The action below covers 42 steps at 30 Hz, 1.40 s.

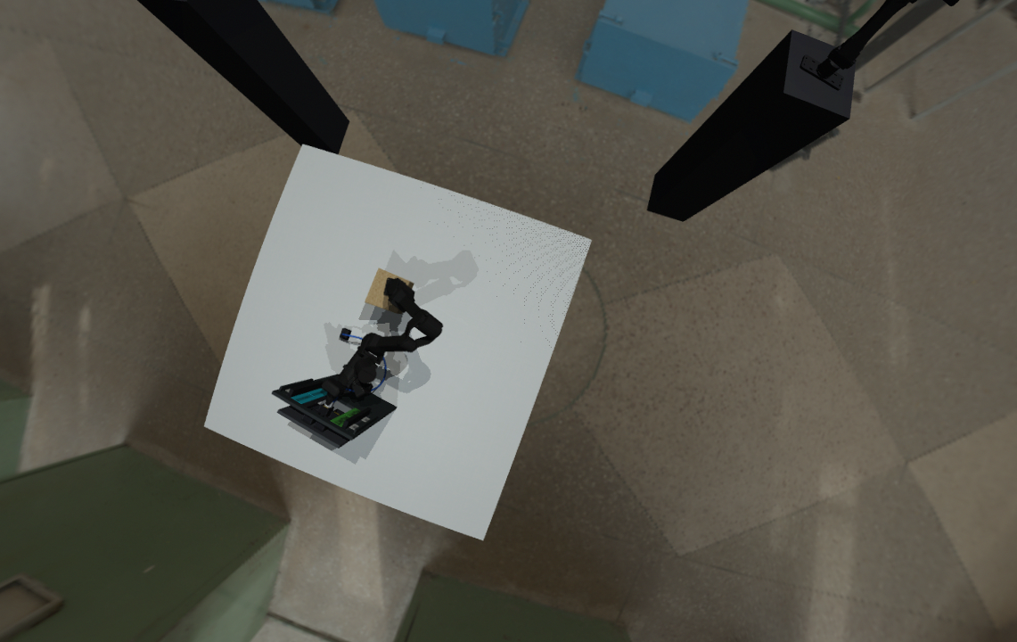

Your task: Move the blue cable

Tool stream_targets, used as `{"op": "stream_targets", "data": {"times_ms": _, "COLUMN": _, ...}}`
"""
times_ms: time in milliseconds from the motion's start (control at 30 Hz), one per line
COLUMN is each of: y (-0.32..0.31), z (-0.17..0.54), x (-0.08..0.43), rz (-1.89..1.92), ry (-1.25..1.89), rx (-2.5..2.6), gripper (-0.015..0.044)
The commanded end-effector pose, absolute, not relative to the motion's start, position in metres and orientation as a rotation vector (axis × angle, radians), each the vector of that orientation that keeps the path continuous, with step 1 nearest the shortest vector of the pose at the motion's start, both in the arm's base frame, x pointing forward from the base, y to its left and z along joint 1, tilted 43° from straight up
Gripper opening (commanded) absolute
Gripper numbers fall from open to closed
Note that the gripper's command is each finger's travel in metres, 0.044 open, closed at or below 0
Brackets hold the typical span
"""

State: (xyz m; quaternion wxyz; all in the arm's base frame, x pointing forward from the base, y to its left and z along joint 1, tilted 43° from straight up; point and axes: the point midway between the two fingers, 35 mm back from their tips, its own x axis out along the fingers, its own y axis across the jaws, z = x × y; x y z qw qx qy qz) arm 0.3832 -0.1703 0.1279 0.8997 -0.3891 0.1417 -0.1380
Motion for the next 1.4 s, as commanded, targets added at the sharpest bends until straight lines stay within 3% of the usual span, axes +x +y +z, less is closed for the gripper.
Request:
{"op": "stream_targets", "data": {"times_ms": 0, "y": -0.170, "z": 0.128, "x": 0.383, "rz": -0.286, "ry": 0.293, "rx": -0.805, "gripper": 0.0210}}
{"op": "stream_targets", "data": {"times_ms": 300, "y": -0.170, "z": 0.128, "x": 0.381, "rz": -0.285, "ry": 0.293, "rx": -0.805, "gripper": 0.0440}}
{"op": "stream_targets", "data": {"times_ms": 1367, "y": -0.172, "z": 0.138, "x": 0.364, "rz": -0.285, "ry": 0.295, "rx": -0.806, "gripper": 0.0440}}
